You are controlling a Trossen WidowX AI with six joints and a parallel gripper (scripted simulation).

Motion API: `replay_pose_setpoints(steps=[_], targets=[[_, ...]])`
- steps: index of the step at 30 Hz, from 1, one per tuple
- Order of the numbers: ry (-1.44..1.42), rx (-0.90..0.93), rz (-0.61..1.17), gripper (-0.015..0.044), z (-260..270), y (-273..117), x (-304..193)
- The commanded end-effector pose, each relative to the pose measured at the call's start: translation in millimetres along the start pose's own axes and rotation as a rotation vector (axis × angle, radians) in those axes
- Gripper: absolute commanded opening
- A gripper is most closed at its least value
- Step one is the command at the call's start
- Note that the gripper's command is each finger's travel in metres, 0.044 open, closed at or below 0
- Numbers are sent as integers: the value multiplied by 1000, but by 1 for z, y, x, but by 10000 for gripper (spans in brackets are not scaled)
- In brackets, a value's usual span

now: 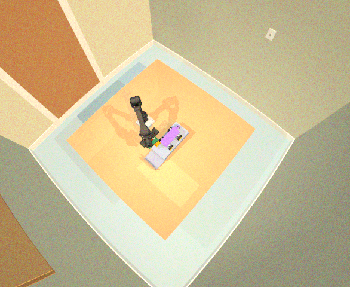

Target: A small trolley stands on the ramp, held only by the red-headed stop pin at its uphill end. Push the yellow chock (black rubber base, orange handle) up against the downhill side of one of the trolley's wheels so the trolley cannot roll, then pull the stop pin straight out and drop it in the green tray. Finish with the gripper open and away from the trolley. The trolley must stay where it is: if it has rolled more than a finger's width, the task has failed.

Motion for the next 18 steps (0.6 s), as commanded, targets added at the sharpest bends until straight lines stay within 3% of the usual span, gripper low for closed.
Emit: replay_pose_setpoints(steps=[1,18], targets=[[-6,5,-1,190,3,1,-1],[-6,6,-1,190,11,5,-2]])
Point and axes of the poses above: the point midway between the two fingers, 35 mm back from their tips, its own y axis out along the fingers, its own z axis across the jaws, x = y × z, the point moved 8 cm from there along -y, back along the fingers, and after that the axes turned 4 degrees about y, right-handed, at the moved point
